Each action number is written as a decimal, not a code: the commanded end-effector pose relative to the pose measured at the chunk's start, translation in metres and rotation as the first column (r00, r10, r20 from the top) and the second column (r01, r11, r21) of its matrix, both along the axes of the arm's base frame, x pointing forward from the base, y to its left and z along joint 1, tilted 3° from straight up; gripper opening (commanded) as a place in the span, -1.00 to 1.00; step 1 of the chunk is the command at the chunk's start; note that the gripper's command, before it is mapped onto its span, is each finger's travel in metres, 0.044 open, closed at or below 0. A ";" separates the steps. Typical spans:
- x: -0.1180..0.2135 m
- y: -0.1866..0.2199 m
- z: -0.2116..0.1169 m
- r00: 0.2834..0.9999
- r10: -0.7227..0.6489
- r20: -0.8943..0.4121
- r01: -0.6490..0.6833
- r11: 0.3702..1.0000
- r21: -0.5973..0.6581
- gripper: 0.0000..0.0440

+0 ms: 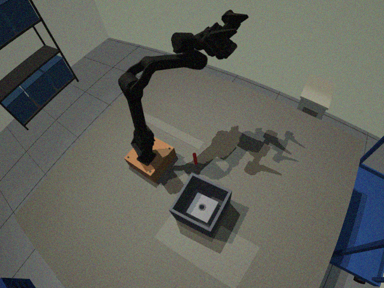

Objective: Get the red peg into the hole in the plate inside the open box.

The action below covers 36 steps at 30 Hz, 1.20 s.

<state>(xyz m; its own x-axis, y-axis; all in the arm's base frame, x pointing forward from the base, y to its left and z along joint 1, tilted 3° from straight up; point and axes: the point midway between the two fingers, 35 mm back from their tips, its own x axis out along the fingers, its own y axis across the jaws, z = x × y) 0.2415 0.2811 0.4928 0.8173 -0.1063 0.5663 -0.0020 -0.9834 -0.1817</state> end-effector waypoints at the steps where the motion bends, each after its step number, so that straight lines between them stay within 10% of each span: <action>1: 0.001 0.004 0.000 1.000 -0.004 -0.001 0.004 0.999 -0.035 0.90; 17: 0.033 0.040 0.001 0.995 -0.101 0.016 0.093 0.831 -0.548 1.00; 36: 0.095 0.029 -0.029 0.977 -0.213 0.033 0.103 0.329 -0.939 1.00</action>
